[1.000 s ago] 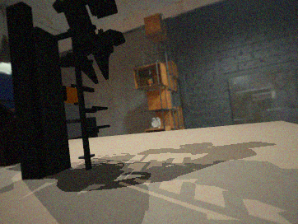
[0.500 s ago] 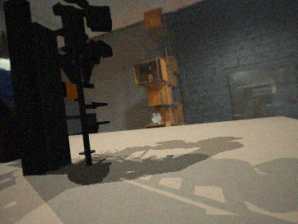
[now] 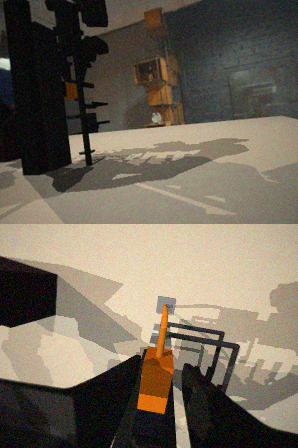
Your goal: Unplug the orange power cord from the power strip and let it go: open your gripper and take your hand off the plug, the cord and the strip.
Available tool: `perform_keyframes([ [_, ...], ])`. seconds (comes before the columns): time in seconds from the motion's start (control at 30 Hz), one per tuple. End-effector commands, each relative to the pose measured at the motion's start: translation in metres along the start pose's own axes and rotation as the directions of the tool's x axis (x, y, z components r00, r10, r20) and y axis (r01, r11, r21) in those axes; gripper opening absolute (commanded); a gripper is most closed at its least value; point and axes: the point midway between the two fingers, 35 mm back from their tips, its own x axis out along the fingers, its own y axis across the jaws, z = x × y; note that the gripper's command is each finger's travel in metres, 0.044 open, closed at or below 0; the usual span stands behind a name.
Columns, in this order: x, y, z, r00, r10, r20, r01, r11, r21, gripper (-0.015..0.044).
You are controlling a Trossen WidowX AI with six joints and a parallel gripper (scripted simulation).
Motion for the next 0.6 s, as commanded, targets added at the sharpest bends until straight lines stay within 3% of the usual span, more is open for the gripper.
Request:
perform_keyframes([
  [0.0,0.000,0.002,-0.008,1.000,-0.001,-0.006,0.001,1.000,-0.005,0.0160],
  [0.57,0.011,0.002,-0.015,1.000,-0.001,-0.007,0.001,1.000,-0.005,0.0160],
])
